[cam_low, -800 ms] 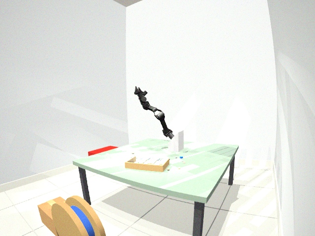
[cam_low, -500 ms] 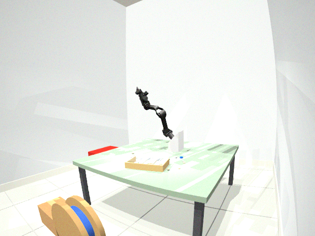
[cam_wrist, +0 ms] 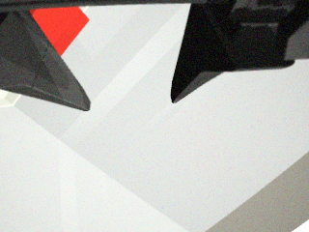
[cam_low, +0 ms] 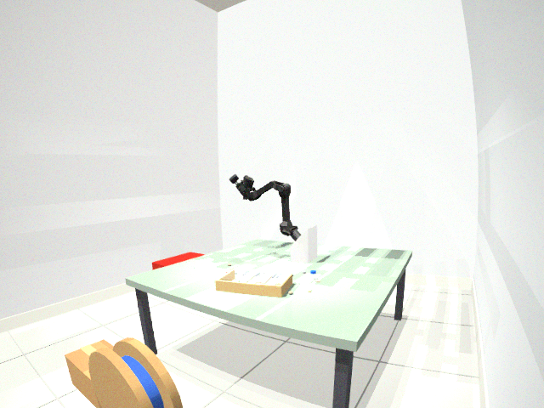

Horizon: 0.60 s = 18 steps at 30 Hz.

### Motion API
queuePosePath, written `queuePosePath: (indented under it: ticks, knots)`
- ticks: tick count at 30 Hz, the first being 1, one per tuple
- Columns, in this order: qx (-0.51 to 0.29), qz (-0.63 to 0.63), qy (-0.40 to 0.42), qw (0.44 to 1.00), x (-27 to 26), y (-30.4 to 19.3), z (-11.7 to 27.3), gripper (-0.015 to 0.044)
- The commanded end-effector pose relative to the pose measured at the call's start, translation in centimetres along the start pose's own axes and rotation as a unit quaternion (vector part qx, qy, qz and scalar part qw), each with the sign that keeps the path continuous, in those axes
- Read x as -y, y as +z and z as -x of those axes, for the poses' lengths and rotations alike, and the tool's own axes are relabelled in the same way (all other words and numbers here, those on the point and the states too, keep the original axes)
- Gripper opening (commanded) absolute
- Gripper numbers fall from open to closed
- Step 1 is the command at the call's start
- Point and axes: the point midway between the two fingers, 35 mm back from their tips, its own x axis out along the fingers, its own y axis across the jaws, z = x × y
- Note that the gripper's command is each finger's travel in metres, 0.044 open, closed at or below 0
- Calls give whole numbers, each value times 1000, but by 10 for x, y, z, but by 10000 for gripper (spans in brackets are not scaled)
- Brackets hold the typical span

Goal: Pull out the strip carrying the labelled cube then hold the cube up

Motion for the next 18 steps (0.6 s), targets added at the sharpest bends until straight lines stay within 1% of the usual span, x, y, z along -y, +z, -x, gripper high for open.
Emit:
queuePosePath:
  ticks: [1, 6, 9, 14, 18]
  knots:
    - [-77, 2, -48, 996, 30, -55, 13, 400]
    - [-189, 6, -88, 978, 49, -128, 47, 400]
    - [-266, 9, -83, 960, 45, -167, 74, 400]
    - [-380, 25, -81, 921, 36, -228, 136, 400]
    - [-470, 45, -56, 880, 20, -262, 195, 400]
